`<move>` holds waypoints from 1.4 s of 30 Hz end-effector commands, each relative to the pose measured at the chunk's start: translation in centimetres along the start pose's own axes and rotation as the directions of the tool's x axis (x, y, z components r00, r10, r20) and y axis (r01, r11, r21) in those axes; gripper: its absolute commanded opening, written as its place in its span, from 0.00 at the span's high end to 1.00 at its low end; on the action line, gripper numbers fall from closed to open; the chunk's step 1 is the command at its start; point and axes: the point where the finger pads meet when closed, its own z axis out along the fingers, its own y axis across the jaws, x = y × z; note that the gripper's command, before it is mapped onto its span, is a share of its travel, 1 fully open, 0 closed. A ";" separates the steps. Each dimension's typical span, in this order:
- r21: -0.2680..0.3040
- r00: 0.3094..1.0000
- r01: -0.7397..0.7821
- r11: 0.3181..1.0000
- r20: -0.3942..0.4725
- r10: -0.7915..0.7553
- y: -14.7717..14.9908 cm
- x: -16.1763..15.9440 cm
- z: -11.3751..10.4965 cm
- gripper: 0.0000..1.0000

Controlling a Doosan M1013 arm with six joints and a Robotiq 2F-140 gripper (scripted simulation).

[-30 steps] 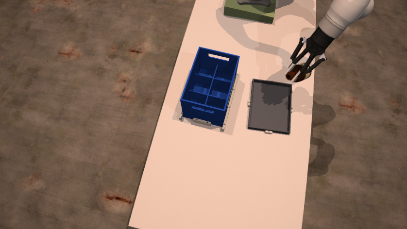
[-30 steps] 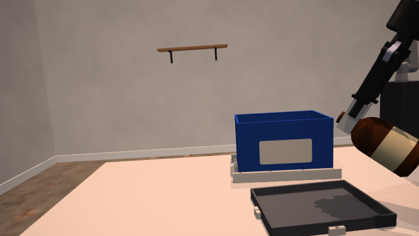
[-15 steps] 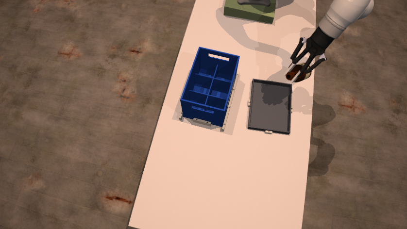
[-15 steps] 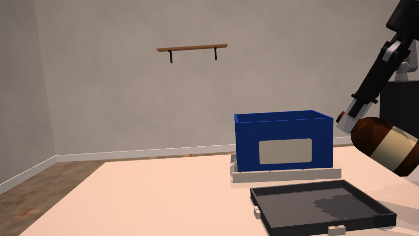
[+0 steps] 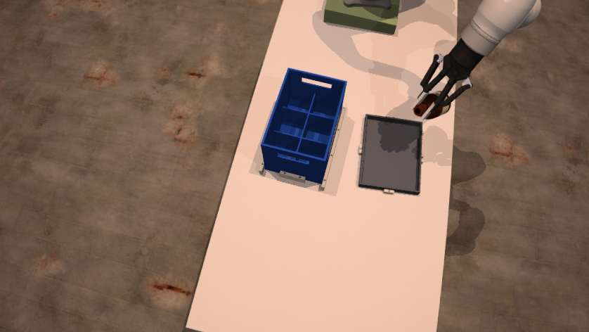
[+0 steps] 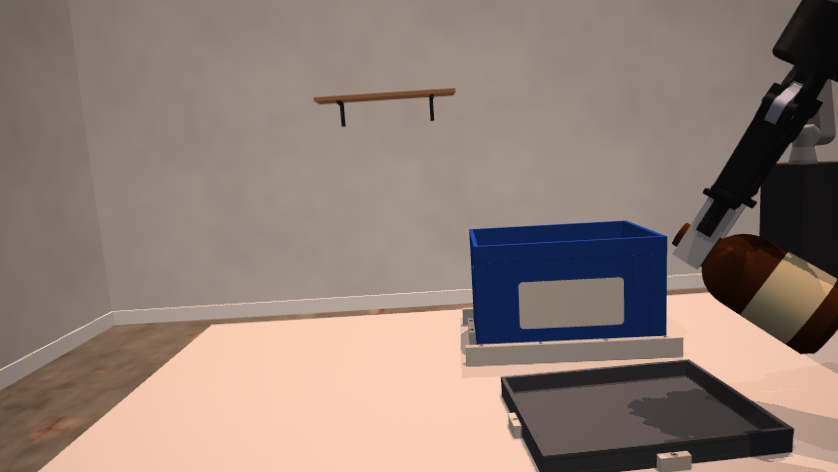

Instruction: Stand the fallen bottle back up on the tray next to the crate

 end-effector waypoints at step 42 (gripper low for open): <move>-0.002 0.987 0.000 1.000 -0.160 0.000 0.1 -0.3 0.0 0.90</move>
